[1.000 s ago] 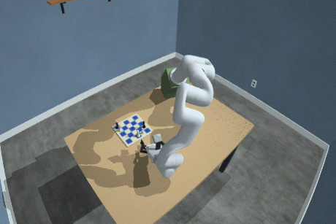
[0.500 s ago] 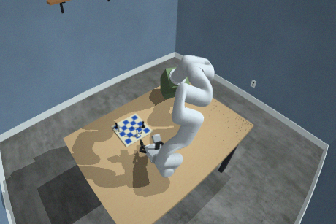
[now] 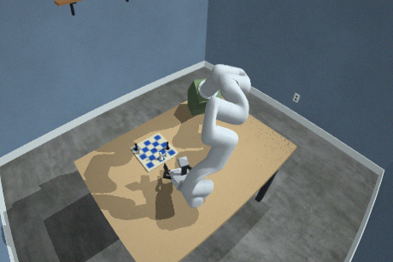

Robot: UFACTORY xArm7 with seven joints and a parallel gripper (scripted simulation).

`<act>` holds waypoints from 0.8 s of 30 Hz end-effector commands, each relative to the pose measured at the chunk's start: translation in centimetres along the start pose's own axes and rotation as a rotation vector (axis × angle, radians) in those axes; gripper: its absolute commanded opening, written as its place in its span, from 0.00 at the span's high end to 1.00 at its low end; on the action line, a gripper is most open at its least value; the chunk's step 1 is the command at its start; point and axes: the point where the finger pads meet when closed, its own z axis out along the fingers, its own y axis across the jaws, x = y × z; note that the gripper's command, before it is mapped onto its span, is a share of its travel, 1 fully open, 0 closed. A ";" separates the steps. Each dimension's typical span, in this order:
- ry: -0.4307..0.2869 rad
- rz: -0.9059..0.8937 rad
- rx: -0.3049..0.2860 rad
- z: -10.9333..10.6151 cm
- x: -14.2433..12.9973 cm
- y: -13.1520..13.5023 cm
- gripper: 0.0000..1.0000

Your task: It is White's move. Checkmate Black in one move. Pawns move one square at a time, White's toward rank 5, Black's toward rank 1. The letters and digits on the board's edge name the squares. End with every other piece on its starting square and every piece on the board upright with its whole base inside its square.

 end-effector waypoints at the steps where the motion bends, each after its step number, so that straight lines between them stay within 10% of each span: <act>1: -0.002 0.003 0.000 -0.1 0.1 -0.1 0.00; 24: -0.004 0.004 -0.004 -0.9 4.9 -0.9 0.00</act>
